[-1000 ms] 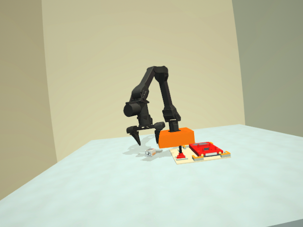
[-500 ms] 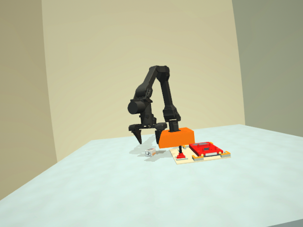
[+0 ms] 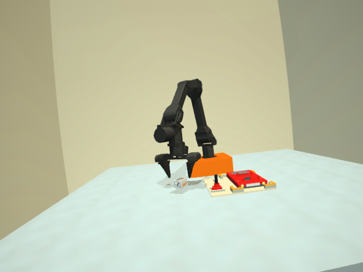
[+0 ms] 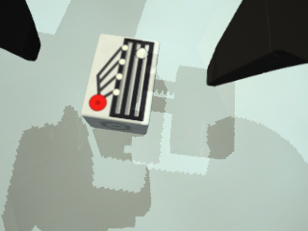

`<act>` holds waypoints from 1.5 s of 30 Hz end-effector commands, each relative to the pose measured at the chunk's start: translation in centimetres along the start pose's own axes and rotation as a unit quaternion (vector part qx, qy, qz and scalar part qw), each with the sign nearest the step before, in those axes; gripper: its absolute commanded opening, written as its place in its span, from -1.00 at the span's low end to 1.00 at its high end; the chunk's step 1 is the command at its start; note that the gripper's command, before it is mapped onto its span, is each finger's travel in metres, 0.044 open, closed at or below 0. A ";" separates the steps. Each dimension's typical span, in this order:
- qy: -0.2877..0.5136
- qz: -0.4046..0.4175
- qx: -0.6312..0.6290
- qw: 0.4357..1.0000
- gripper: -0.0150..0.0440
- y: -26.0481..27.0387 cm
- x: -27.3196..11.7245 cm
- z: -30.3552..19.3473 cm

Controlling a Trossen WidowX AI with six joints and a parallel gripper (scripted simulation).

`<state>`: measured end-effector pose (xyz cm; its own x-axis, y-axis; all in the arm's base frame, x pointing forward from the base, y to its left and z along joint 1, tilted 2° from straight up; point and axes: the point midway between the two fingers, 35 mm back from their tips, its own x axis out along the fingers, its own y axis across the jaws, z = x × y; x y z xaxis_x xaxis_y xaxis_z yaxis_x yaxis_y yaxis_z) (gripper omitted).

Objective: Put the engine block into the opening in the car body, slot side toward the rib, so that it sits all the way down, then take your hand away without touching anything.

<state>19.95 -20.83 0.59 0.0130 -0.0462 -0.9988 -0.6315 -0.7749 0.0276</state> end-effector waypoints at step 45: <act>0.001 0.002 -0.017 1.000 -0.49 0.0 -2.1 -0.7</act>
<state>20.22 -20.88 1.37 0.0033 -0.0385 -0.9993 -0.6017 -0.7982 0.0287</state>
